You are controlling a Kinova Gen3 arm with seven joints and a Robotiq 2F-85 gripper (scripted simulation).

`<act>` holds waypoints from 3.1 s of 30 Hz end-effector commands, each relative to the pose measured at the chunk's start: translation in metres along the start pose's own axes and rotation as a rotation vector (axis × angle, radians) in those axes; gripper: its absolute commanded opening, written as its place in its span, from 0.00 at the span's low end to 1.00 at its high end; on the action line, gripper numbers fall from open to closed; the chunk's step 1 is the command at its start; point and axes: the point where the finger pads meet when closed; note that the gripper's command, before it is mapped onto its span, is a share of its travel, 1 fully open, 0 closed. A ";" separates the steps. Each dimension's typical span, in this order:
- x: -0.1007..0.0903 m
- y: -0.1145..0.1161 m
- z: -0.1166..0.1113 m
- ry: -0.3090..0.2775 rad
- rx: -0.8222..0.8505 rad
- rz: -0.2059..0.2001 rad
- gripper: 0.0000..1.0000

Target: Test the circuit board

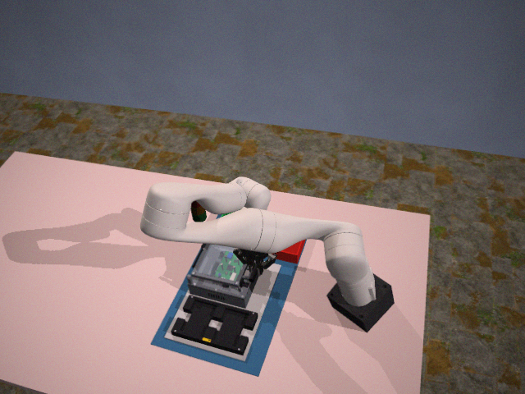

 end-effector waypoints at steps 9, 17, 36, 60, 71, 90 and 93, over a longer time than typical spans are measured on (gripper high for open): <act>0.005 -0.004 -0.004 0.010 -0.005 -0.005 0.00; 0.005 -0.005 -0.003 0.009 -0.001 -0.008 0.00; 0.008 -0.005 -0.003 0.009 -0.001 -0.008 0.00; 0.011 -0.004 -0.003 0.008 -0.003 -0.005 0.50; 0.011 -0.005 -0.003 0.009 -0.001 -0.008 0.50; 0.011 -0.005 -0.003 0.009 0.000 -0.008 0.50; 0.010 -0.005 -0.003 0.008 0.009 -0.007 0.50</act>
Point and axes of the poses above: the point where the finger pads meet when closed, its own x axis out along the fingers, its own y axis across the jaws, z = x × y, and after that the axes turned 13 degrees about x, right-handed
